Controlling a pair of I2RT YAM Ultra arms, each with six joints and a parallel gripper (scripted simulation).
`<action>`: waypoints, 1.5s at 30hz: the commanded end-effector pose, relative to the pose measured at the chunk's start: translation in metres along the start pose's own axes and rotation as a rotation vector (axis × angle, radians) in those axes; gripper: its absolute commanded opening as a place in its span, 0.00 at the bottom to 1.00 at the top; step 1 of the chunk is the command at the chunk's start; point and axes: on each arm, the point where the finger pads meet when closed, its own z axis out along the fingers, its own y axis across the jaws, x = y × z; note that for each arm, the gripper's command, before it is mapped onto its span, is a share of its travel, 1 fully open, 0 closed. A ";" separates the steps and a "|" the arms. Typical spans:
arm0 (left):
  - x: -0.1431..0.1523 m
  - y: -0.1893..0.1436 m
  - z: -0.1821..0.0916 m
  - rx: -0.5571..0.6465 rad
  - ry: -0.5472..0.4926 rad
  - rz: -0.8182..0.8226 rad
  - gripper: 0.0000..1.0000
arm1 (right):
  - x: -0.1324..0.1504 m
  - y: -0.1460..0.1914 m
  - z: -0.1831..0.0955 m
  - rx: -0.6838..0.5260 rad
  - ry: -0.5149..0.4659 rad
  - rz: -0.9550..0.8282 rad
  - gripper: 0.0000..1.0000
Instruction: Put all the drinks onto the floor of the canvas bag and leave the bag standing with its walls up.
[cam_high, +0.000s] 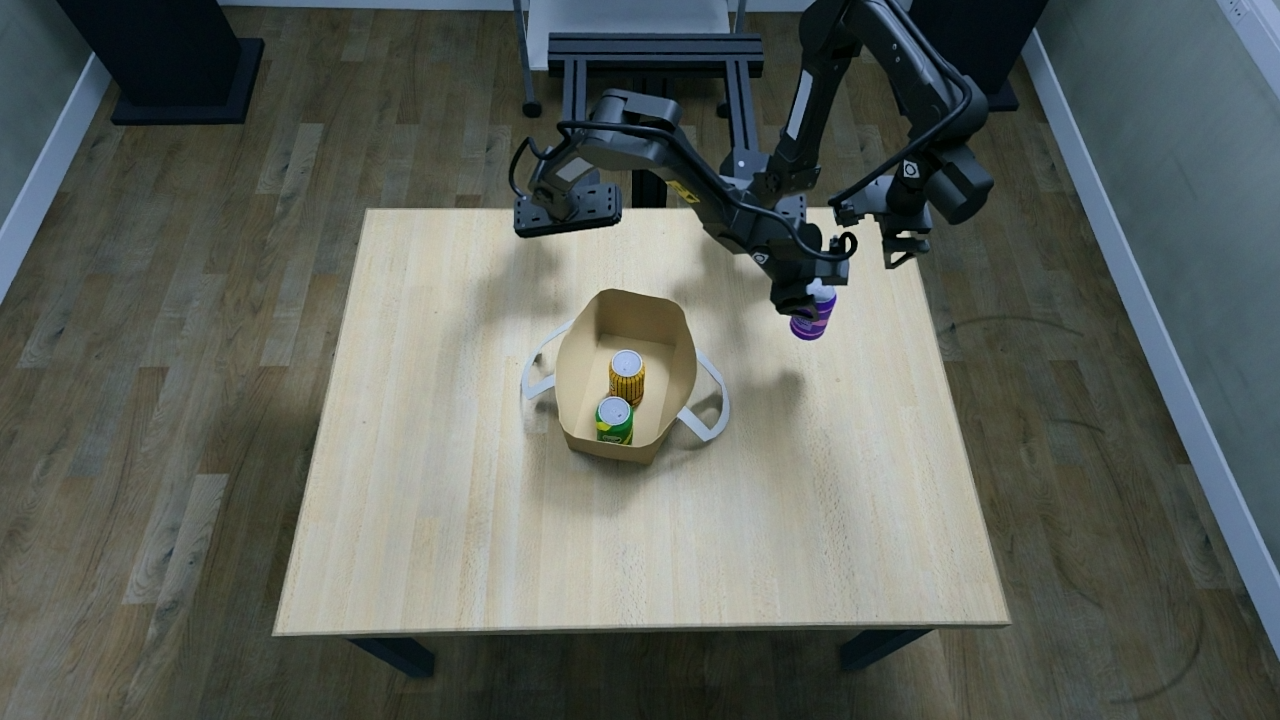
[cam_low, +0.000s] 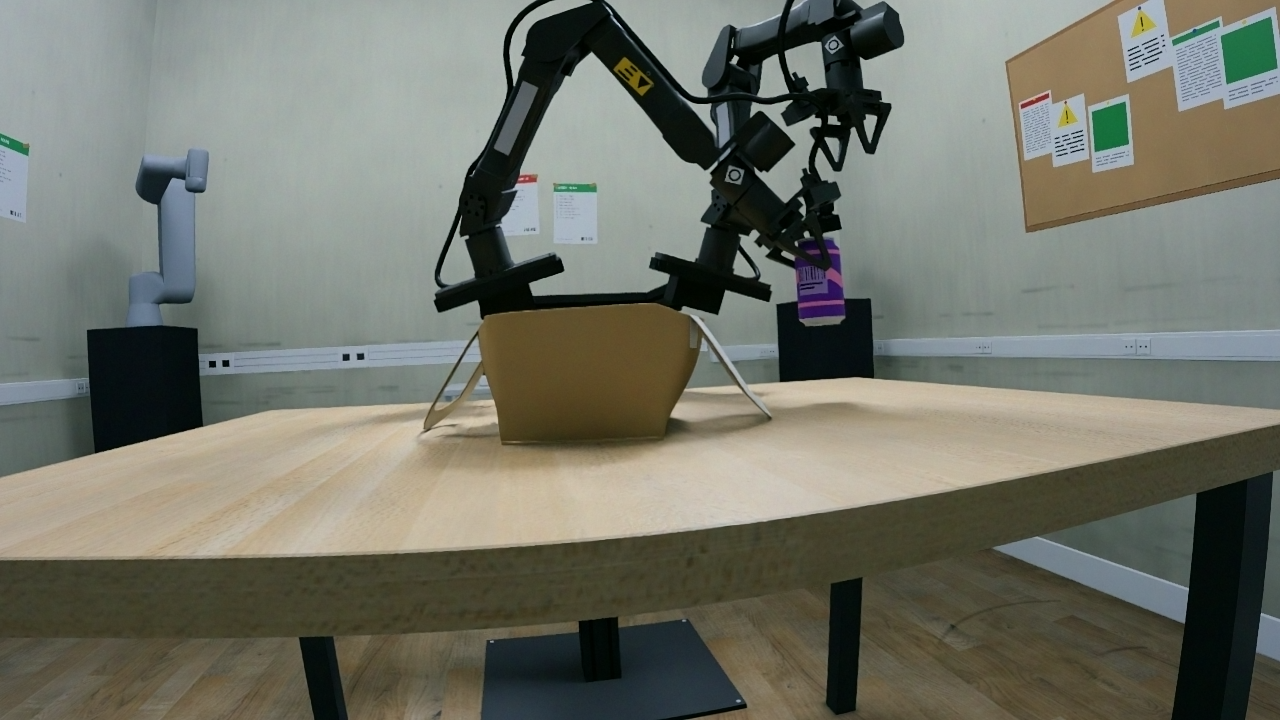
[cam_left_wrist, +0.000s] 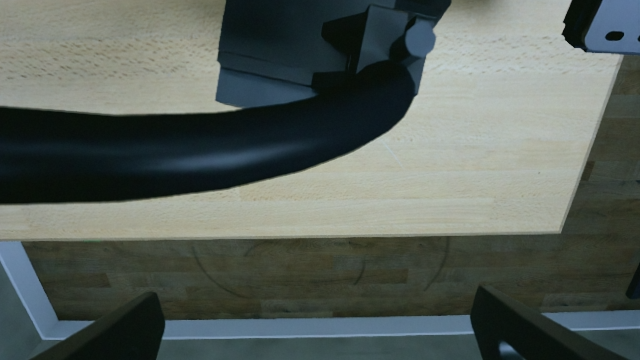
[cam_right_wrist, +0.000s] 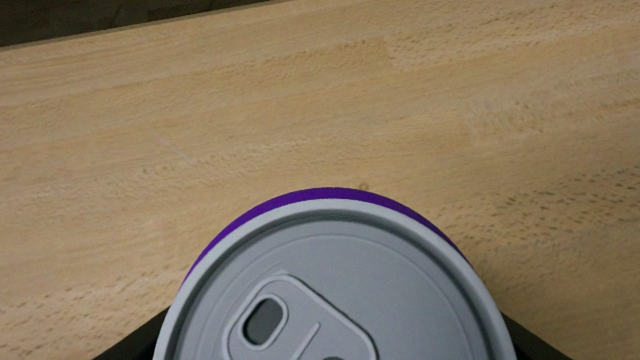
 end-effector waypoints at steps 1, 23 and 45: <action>0.000 0.004 -0.014 -0.046 0.002 0.004 1.00 | -0.052 0.000 -0.019 0.011 -0.161 -0.015 0.70; 0.000 0.001 -0.004 -0.016 0.003 0.000 1.00 | -0.070 -0.005 -0.047 0.013 -0.140 0.001 0.70; 0.000 0.001 -0.004 -0.016 0.003 0.000 1.00 | -0.077 -0.005 -0.052 0.008 -0.147 0.002 0.70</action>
